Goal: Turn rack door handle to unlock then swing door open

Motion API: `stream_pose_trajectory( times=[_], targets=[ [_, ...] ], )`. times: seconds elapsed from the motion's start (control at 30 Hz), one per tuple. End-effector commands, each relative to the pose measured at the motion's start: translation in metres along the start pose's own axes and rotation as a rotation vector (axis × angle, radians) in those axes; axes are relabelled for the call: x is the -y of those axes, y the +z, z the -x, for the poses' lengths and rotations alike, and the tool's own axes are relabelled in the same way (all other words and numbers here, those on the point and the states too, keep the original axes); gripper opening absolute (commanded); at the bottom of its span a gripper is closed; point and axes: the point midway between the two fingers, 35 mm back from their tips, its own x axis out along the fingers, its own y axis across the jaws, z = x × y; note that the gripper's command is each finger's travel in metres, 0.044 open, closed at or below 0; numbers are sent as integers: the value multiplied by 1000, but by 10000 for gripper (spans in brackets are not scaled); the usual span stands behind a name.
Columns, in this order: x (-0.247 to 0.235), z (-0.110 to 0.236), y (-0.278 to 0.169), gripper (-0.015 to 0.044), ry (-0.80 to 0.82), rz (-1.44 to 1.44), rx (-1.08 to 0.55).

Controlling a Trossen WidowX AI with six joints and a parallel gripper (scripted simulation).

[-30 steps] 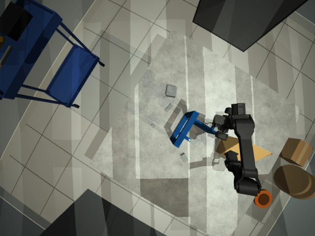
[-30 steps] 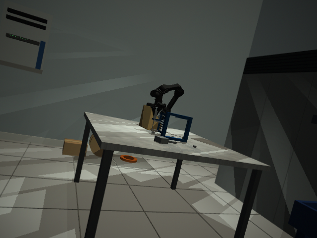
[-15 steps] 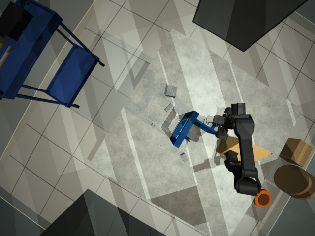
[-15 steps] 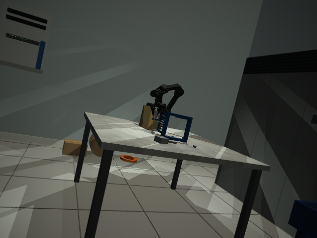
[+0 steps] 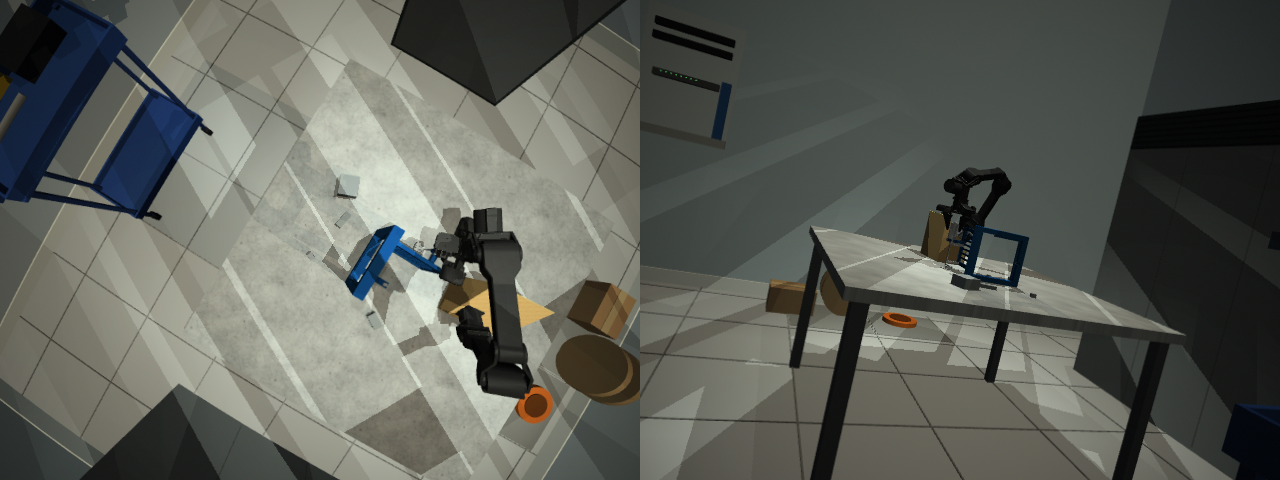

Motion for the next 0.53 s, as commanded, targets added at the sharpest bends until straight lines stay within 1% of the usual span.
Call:
stream_pose_trajectory(
  times=[0.0, 0.5],
  targets=[
    [1, 5, -1, 286, -2, 1, -6],
    [1, 25, -1, 286, -3, -1, -6]
  ],
)
